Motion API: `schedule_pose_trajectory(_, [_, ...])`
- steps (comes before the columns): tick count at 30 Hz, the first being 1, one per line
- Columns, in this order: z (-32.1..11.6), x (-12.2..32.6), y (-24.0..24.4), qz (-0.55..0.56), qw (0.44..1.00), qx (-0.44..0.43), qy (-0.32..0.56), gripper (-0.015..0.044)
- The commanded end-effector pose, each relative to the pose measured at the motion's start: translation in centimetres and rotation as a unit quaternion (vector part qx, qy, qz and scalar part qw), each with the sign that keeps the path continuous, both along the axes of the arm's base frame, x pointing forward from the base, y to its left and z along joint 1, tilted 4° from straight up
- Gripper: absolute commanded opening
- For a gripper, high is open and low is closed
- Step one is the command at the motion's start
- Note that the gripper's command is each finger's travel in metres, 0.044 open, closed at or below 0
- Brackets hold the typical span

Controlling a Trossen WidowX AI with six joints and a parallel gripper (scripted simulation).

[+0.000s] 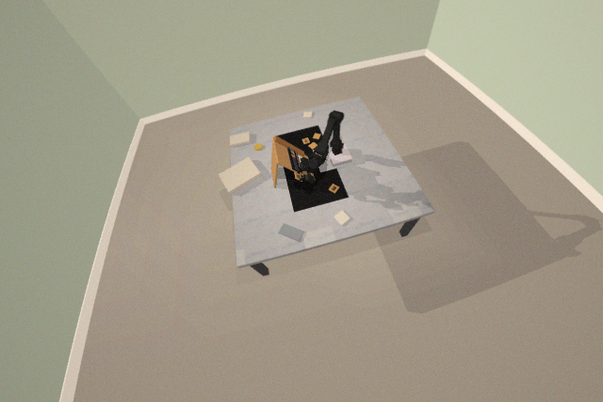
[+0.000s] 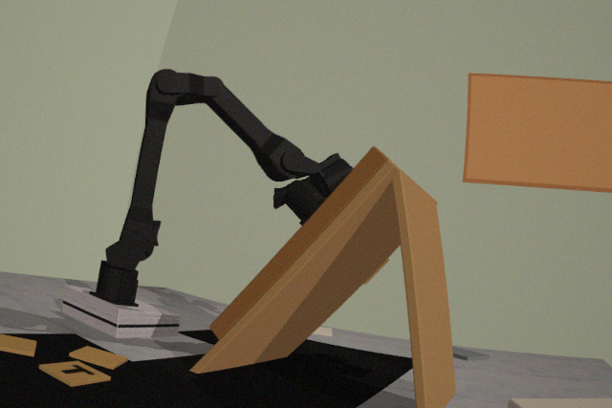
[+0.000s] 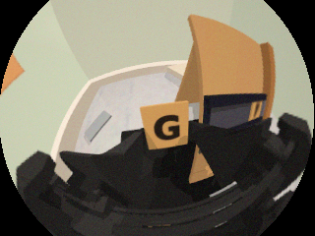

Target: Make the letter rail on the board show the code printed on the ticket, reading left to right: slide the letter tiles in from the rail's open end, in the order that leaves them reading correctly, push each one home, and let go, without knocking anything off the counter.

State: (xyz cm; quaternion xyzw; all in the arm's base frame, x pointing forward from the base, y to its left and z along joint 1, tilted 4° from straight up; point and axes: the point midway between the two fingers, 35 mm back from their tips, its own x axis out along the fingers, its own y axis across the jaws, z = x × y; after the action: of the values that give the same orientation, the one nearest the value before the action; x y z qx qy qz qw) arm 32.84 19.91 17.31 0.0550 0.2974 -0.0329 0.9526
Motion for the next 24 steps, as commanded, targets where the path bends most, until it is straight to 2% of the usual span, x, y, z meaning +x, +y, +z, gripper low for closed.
schedule_pose_trajectory(1, [0.0, -0.1, -0.2, 0.003, 1.000, 0.000, 0.000, 0.0000])
schedule_pose_trajectory(24, [-0.1, -0.2, -1.3, 0.003, 1.000, 0.000, 0.000, 0.0000])
